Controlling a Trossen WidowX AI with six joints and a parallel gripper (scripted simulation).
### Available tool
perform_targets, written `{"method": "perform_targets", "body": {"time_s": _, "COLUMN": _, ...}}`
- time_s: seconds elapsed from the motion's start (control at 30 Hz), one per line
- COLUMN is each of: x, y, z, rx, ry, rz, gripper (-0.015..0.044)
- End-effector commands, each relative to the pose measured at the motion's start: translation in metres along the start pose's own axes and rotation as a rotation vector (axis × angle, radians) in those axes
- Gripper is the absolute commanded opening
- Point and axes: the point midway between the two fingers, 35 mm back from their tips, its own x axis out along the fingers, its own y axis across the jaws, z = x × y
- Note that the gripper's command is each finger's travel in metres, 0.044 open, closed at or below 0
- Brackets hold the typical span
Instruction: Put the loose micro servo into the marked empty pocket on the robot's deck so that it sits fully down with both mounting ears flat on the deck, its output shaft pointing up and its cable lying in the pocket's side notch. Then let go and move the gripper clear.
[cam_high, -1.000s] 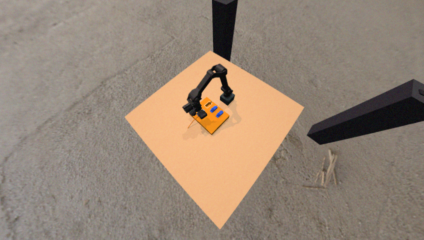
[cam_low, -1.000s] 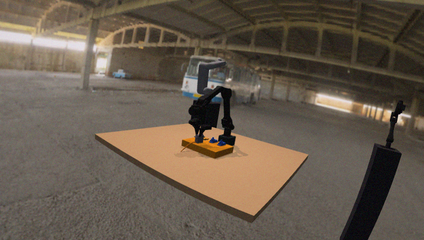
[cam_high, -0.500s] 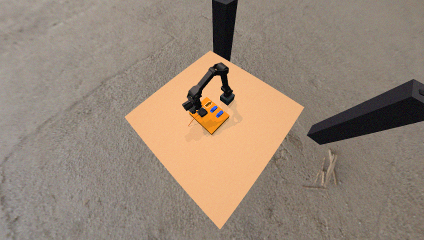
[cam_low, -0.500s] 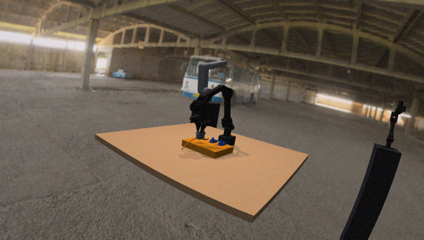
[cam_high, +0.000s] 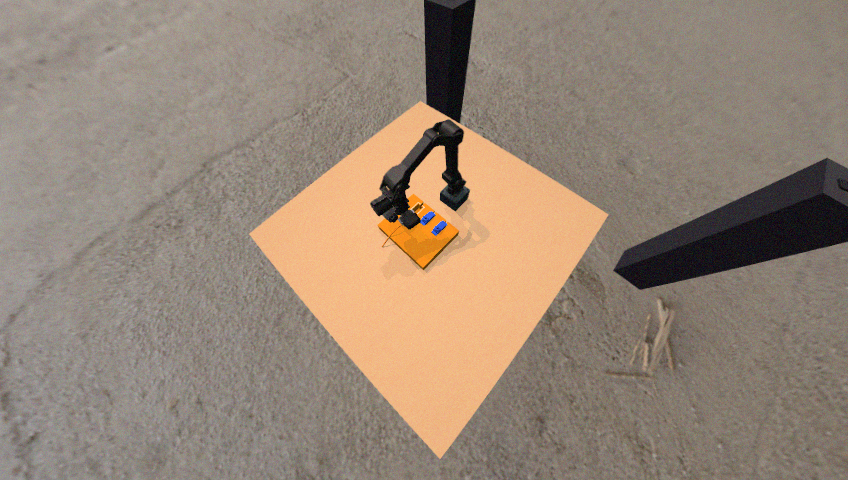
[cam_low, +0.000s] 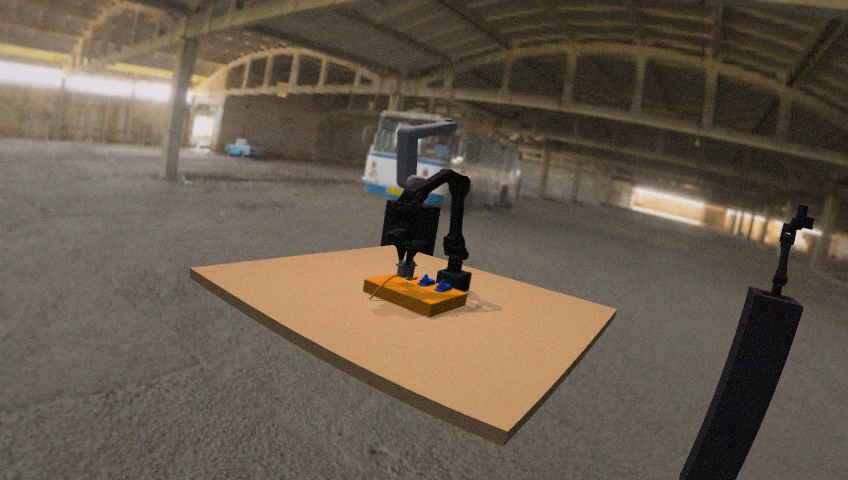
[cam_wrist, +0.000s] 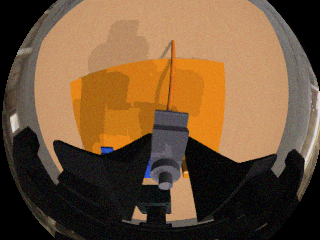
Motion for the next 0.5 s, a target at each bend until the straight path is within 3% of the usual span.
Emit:
{"method": "perform_targets", "body": {"time_s": 0.0, "x": 0.000, "y": -0.005, "z": -0.003, "rx": -0.002, "ry": -0.007, "rz": 0.001, "gripper": 0.0000}}
{"method": "perform_targets", "body": {"time_s": 0.47, "x": 0.000, "y": -0.027, "z": 0.001, "rx": 0.117, "ry": -0.007, "rz": 0.000, "gripper": 0.0000}}
